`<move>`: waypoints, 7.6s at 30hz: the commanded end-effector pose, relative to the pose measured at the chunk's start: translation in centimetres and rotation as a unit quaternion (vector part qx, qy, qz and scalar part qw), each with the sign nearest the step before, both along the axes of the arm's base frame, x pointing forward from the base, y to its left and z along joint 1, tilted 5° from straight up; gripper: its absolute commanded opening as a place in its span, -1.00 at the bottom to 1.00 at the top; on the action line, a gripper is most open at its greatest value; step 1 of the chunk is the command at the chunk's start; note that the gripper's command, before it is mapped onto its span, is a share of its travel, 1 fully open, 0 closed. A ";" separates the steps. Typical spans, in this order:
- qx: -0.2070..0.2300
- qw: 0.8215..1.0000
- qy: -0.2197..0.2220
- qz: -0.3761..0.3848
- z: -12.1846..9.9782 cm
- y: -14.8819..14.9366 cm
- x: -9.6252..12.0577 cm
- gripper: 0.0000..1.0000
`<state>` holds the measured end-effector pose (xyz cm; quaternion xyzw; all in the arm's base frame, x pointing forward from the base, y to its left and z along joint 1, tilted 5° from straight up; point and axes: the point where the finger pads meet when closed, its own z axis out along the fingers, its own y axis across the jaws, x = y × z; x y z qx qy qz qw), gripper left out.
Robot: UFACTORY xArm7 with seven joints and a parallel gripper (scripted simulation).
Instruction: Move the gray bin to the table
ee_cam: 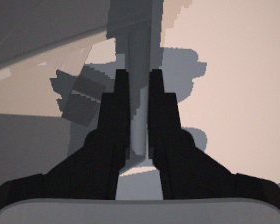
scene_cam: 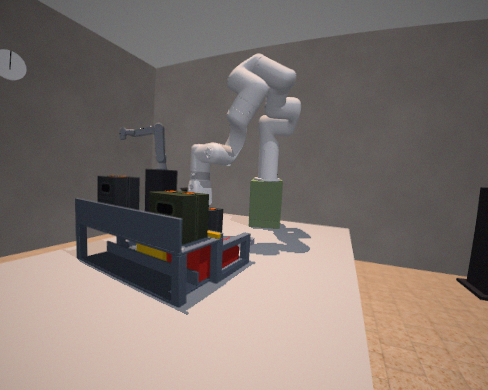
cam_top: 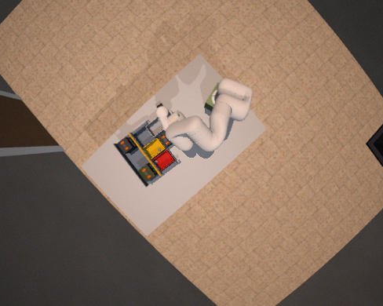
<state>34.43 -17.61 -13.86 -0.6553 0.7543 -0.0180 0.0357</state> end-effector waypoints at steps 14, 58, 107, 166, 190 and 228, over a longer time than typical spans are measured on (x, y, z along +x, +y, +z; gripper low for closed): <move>-0.001 1.000 -0.003 0.000 0.1 0.0 -0.5 -1.00; -0.001 1.000 -0.003 0.000 -2.1 0.1 -0.3 -1.00; -0.001 1.000 -0.003 0.000 -2.1 0.1 -0.3 1.00; -0.001 1.000 -0.003 0.000 6.0 -0.1 -1.0 1.00; -0.001 1.000 -0.003 0.000 5.3 -0.1 -0.9 1.00; -0.001 1.000 -0.003 0.000 6.5 -0.6 2.8 -0.35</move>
